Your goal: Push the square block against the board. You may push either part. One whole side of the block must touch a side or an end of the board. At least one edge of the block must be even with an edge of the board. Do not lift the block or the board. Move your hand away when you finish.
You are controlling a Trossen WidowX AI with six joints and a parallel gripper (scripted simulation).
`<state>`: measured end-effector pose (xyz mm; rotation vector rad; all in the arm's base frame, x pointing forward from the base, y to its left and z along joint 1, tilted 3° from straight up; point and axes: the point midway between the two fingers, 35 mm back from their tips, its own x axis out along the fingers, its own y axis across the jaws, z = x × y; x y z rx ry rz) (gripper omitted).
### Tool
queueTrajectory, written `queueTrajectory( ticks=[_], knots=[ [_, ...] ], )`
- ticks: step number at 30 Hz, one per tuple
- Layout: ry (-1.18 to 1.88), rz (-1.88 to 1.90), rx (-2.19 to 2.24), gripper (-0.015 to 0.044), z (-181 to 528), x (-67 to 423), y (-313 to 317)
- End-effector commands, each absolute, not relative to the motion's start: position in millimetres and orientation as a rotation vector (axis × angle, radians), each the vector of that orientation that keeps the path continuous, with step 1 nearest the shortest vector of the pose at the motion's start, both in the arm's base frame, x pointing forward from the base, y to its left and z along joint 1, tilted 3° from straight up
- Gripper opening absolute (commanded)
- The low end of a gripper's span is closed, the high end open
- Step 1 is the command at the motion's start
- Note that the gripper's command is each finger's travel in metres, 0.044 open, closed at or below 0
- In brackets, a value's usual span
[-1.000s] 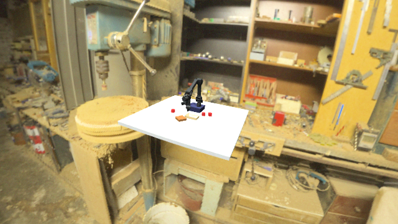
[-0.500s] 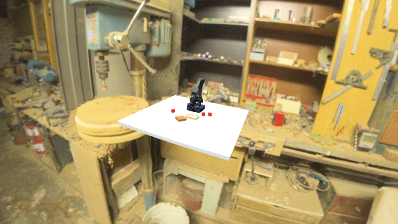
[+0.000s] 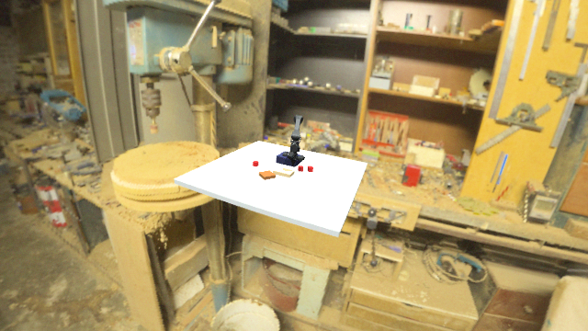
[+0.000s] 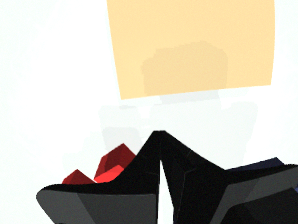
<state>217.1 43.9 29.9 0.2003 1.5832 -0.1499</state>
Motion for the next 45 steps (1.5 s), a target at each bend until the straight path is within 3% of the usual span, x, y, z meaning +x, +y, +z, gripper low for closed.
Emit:
queueTrajectory(
  ticks=[1,11,45],
  knots=[
    [1.587,-0.082,0.144,0.0000,29,211,51],
    [1.588,-0.082,0.144,0.0000,-26,209,53],
    [1.584,-0.082,0.144,0.0000,-24,257,48]
  ],
)
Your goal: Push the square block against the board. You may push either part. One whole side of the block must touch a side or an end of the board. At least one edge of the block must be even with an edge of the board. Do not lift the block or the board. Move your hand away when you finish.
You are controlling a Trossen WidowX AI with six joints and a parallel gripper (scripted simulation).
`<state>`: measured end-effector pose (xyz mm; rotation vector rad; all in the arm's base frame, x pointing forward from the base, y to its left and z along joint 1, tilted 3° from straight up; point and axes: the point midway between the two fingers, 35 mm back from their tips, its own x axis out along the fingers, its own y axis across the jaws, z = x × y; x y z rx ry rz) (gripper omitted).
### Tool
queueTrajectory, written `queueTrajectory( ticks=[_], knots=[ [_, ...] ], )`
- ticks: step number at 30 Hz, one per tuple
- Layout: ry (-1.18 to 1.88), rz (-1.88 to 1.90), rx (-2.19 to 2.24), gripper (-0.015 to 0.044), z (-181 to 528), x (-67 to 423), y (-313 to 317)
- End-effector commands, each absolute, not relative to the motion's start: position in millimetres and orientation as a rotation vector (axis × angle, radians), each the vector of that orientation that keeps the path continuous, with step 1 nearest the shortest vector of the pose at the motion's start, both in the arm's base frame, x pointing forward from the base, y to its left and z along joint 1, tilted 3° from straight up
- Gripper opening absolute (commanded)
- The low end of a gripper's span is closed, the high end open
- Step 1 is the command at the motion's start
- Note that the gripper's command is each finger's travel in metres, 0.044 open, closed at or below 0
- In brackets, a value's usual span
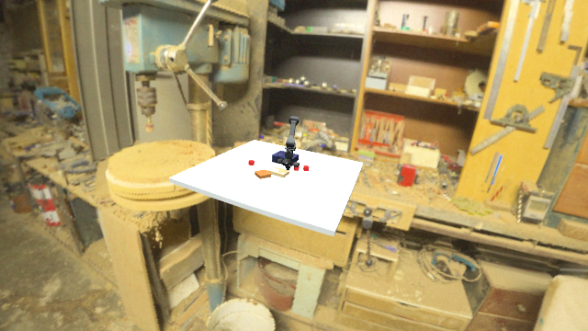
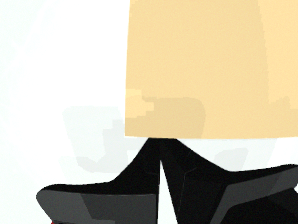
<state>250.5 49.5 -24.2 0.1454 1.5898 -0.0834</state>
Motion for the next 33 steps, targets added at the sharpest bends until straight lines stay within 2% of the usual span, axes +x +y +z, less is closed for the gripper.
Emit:
queueTrajectory(
  ticks=[1,33],
  knots=[
    [1.584,-0.082,0.144,0.0000,-24,259,48],
    [1.580,-0.083,0.143,0.0000,-25,310,33]
  ],
)
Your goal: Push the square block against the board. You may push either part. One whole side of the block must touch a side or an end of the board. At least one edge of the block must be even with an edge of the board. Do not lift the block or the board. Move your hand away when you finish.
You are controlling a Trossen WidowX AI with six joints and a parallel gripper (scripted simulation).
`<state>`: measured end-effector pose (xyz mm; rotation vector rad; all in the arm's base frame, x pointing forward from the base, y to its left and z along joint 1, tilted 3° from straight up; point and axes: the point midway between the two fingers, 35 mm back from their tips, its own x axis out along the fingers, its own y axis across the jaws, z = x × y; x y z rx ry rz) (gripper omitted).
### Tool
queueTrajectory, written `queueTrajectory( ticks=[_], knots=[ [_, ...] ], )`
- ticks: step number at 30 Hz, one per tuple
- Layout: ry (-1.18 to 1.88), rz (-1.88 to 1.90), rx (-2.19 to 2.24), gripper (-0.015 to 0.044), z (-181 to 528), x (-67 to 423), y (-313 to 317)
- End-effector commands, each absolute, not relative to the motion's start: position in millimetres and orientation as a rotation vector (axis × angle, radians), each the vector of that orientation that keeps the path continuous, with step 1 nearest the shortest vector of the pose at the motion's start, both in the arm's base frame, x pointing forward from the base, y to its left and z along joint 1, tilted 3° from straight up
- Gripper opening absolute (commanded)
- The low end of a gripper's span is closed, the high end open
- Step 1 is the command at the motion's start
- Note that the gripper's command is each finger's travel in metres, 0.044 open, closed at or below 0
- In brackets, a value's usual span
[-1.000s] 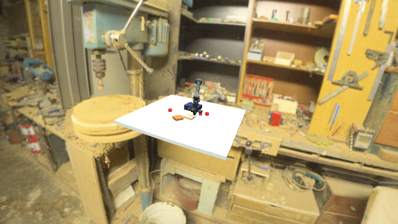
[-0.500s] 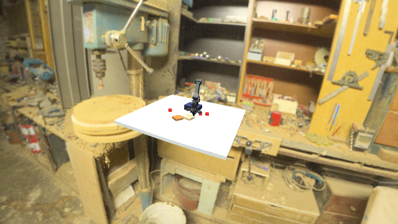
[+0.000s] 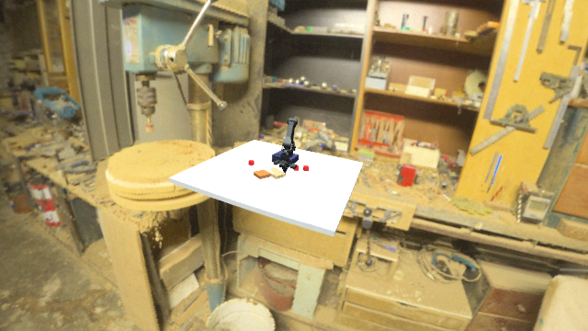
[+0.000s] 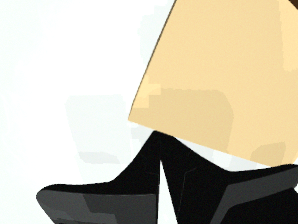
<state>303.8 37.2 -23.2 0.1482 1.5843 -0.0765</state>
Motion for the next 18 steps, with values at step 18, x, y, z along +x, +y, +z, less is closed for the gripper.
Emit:
queueTrajectory(
  ticks=[18],
  knots=[
    [1.580,-0.083,0.143,0.0000,-25,311,31]
  ],
)
